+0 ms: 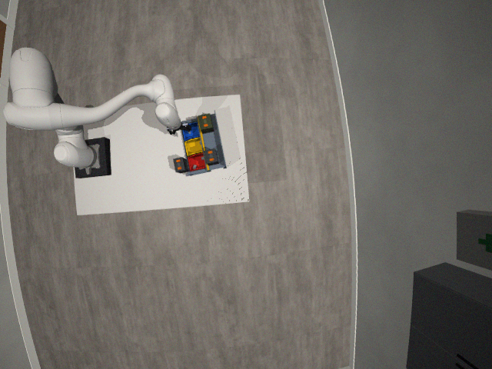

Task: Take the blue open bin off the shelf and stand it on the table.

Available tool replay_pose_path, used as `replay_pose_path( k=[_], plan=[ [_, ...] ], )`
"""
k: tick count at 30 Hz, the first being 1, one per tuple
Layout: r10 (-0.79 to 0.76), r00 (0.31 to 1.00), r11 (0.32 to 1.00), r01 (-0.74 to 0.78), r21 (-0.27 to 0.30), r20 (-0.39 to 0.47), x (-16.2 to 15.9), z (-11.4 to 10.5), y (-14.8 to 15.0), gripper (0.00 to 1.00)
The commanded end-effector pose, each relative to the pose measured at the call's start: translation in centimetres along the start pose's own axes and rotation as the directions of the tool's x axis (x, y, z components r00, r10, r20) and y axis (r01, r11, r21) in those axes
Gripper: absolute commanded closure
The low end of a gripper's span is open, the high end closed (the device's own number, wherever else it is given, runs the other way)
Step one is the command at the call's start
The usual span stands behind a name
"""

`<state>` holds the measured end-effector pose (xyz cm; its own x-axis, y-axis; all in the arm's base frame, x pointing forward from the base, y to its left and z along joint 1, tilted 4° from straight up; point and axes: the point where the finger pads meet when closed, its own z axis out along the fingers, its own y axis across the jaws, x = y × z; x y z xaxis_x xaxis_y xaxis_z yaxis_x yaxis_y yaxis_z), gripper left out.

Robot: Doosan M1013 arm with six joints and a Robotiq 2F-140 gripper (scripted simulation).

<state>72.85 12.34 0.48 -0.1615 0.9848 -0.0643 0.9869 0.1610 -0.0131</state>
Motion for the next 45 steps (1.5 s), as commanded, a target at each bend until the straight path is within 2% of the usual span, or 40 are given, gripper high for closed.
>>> replay_pose_path(
  k=[1,7,12,45],
  plan=[
    [0.000,1.000,1.000,0.000,0.000,0.000,0.0,0.0,0.0,0.43],
    [0.000,1.000,1.000,0.000,0.000,0.000,0.0,0.0,0.0,0.43],
    [0.000,1.000,1.000,0.000,0.000,0.000,0.0,1.0,0.0,0.43],
    [0.000,1.000,1.000,0.000,0.000,0.000,0.0,1.5,0.0,0.43]
  ],
)
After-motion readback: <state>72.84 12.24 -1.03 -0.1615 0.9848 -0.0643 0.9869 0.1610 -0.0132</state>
